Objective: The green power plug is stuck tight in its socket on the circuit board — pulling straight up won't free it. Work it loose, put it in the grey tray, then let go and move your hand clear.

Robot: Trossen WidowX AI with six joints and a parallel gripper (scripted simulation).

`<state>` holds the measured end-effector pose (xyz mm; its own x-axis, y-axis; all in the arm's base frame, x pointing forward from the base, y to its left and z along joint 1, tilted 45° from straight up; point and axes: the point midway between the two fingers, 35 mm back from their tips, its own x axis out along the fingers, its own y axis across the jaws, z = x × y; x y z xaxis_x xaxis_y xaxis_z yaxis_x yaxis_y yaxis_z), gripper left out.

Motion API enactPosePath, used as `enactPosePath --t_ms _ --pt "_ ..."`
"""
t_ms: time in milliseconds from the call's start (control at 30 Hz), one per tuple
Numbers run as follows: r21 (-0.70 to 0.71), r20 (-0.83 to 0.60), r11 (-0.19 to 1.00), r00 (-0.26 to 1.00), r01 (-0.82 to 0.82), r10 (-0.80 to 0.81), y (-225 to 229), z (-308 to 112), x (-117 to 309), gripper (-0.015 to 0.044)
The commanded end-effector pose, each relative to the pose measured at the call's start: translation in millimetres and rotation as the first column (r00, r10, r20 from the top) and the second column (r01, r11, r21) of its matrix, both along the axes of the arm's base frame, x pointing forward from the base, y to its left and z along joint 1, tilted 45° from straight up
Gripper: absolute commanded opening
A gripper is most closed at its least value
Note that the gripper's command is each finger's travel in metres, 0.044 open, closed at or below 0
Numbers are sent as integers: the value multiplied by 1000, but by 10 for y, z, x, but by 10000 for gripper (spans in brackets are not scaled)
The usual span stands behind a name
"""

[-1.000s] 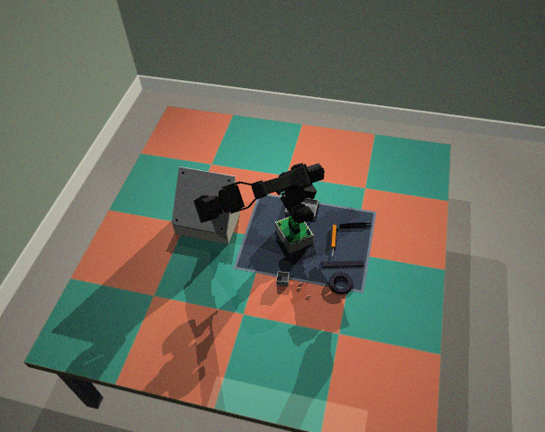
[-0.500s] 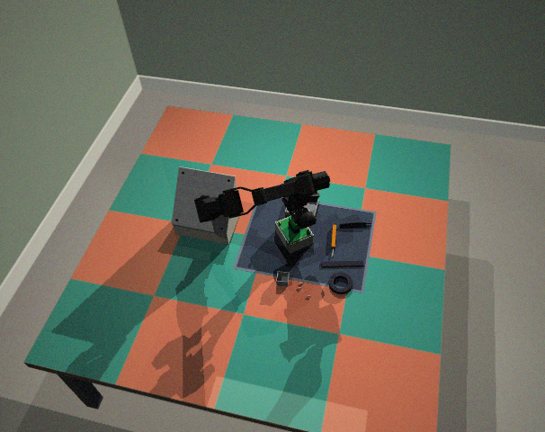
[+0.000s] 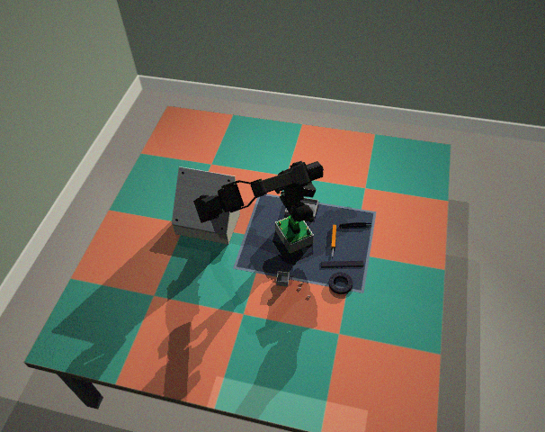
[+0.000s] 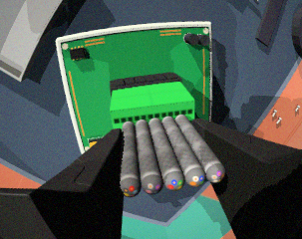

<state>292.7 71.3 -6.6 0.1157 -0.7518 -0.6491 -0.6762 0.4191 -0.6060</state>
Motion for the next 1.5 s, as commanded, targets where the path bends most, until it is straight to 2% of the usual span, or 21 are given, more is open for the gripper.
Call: enactPosePath --t_ms 0,467,700,1067,1467 --pt "-21 31 999 998 -47 48 136 43 -37 0" --pt "173 -118 981 991 88 -68 187 340 108 0" --pt "79 -41 997 999 17 -13 367 397 12 0" --pt "79 -41 997 999 17 -13 366 389 13 0" --pt "80 -40 997 999 16 -13 388 -3 41 0"
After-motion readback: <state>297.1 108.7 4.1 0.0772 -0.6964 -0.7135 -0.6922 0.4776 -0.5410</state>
